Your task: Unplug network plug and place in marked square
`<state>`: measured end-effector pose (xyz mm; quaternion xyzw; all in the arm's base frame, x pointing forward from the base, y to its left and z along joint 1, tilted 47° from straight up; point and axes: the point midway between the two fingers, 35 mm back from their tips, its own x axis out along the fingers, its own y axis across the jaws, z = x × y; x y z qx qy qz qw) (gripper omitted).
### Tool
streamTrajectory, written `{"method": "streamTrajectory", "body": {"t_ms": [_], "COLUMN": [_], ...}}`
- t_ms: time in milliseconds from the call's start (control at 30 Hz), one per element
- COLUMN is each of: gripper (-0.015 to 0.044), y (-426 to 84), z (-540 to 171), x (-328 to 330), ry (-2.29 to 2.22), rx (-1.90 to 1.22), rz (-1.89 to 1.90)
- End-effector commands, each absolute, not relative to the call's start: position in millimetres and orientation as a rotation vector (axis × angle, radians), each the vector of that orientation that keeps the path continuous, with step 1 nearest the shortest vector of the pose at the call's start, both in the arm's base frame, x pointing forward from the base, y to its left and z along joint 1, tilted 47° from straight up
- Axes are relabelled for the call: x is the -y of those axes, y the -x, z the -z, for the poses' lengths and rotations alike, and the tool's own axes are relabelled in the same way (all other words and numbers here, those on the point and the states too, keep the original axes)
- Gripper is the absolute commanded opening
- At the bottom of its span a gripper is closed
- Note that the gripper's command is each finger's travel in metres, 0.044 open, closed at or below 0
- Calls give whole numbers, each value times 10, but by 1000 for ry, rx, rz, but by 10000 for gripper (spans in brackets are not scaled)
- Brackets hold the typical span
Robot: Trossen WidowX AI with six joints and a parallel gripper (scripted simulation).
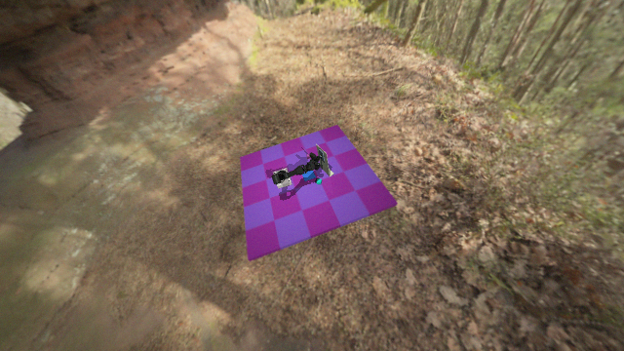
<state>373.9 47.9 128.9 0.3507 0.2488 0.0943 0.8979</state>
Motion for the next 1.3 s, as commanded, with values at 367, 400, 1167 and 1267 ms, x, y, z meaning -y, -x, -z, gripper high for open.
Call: {"method": "streamTrajectory", "body": {"t_ms": [367,400,1167,1267], "gripper": [0,0,0,0], "y": [-3664,-3660,-3559,-3547], "z": [-1302,-1303,-1333,-1337], "x": [-461,-460,-433,-429], "ry": [-729,-729,-729,-729], "rx": [-517,-517,-517,-517], "rz": [-194,-194,-193,-193]}}
